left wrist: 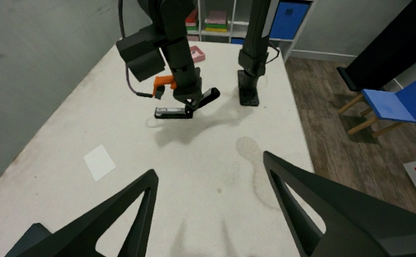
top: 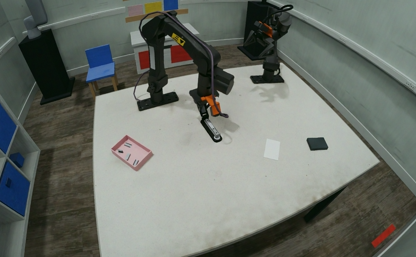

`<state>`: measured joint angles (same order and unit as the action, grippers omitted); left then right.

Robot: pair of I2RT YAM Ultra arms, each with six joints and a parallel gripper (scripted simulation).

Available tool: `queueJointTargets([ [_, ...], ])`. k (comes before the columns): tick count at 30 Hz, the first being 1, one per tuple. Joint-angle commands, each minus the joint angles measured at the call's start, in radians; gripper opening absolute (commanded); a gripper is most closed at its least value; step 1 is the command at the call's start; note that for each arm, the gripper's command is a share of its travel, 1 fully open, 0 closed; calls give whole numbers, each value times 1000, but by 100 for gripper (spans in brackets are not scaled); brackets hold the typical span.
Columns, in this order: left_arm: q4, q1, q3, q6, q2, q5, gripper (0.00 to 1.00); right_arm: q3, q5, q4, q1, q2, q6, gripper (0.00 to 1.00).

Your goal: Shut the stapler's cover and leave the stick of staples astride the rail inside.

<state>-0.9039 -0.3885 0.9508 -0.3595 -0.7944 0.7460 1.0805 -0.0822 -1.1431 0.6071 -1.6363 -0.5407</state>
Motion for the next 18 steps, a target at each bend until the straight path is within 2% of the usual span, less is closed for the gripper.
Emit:
queueJointTargets([
  [1,-7,8,34,-8,-2,21,100,56,-30,-54,-27,-44,31,0],
  [18,-7,8,34,-8,-2,21,100,242,-107,-244,-92,-232,120,0],
])
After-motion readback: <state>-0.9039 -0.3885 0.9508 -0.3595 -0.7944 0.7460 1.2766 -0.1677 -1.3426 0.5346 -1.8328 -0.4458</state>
